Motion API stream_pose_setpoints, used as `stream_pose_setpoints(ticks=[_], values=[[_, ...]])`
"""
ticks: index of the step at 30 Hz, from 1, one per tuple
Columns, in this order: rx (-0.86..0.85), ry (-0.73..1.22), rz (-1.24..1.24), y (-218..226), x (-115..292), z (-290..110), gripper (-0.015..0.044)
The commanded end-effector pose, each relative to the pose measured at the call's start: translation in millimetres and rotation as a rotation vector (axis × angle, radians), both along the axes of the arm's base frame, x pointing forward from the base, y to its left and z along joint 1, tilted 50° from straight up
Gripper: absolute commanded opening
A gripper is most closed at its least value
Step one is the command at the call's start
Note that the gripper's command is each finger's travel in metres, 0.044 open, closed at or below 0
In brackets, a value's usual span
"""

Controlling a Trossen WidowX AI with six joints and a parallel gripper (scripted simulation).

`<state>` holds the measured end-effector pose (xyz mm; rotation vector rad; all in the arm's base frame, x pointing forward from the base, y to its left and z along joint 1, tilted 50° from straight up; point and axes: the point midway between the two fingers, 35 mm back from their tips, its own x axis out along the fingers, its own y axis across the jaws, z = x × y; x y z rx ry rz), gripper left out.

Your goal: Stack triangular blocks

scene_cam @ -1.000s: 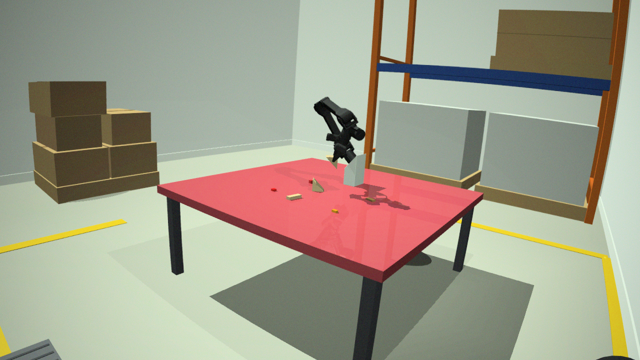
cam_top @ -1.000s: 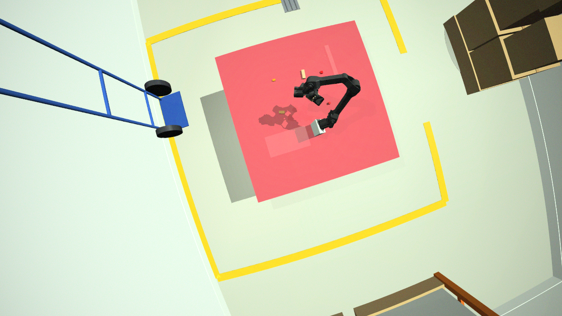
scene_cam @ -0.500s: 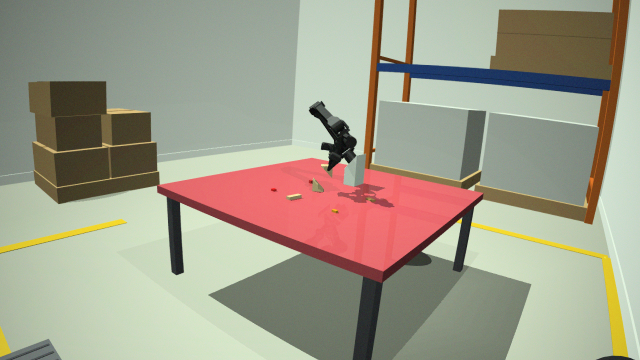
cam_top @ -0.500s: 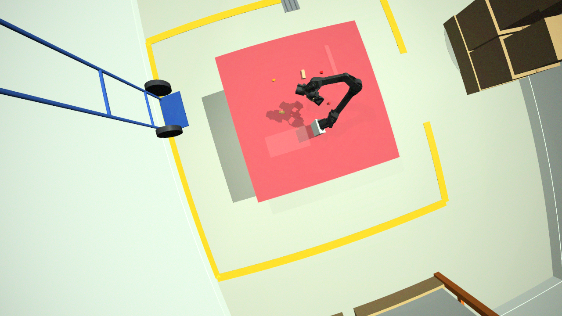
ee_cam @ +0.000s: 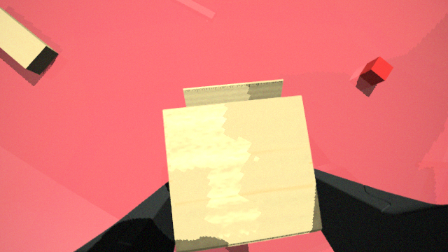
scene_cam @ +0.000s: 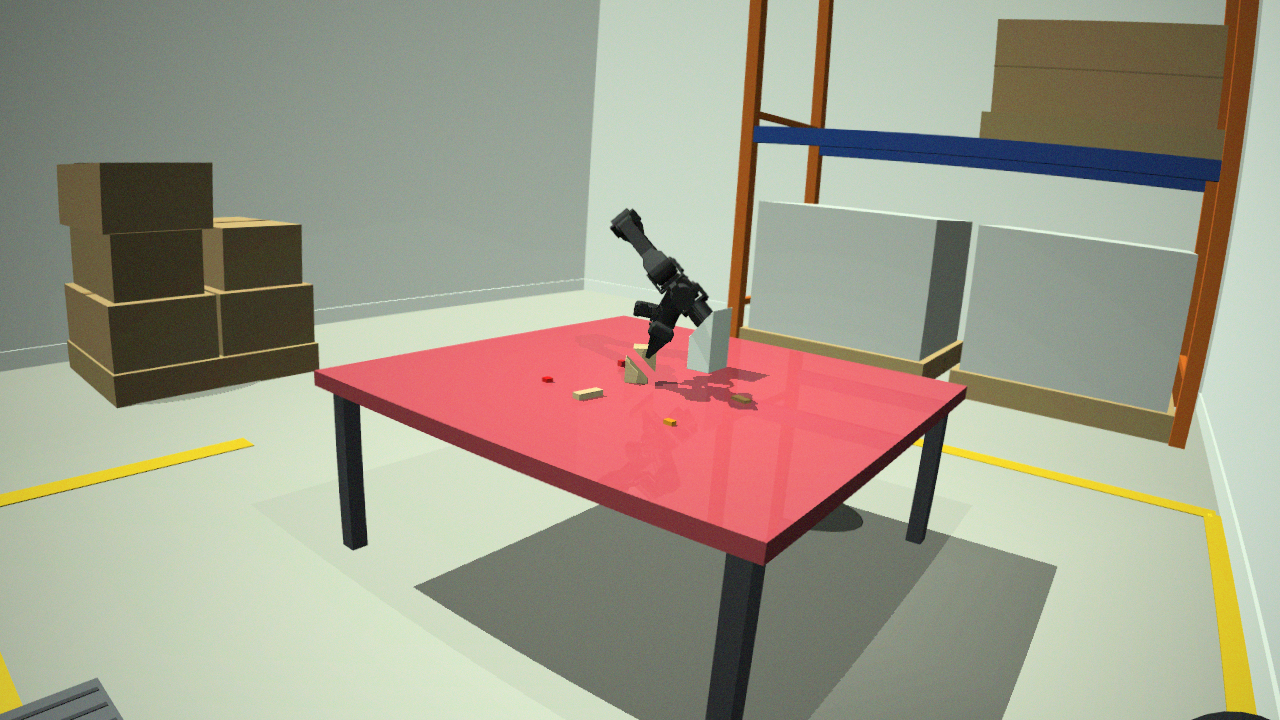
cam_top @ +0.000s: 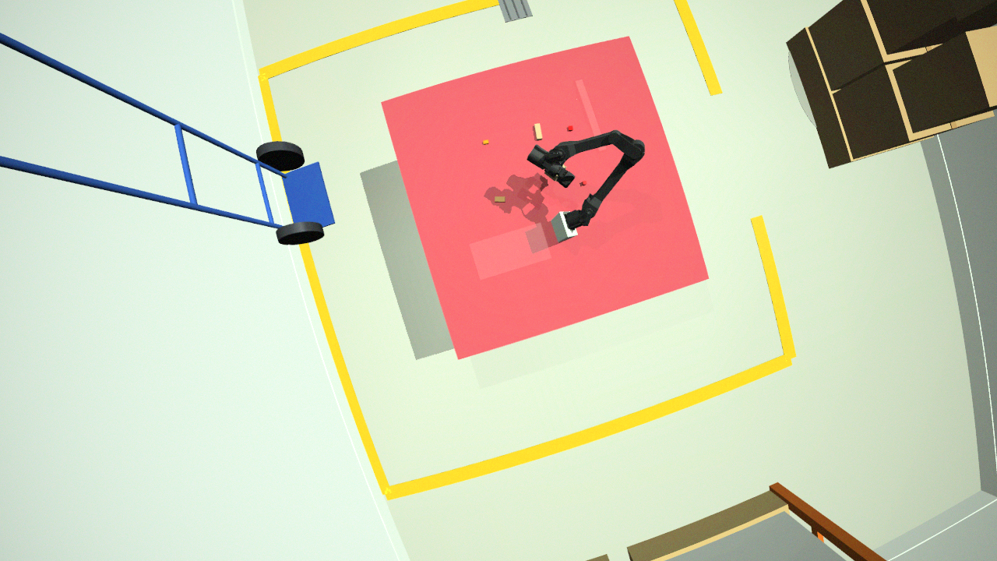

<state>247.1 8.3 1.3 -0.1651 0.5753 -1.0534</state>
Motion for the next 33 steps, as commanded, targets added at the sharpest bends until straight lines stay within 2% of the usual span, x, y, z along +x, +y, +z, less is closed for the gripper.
stream_pose_setpoints(ticks=[1, 33], values=[[-0.014, 0.006, 0.000, -12.5, 1.6, -1.9, 0.0000], [-0.025, 0.004, 0.000, -13.7, 1.9, -0.2, 0.0000]])
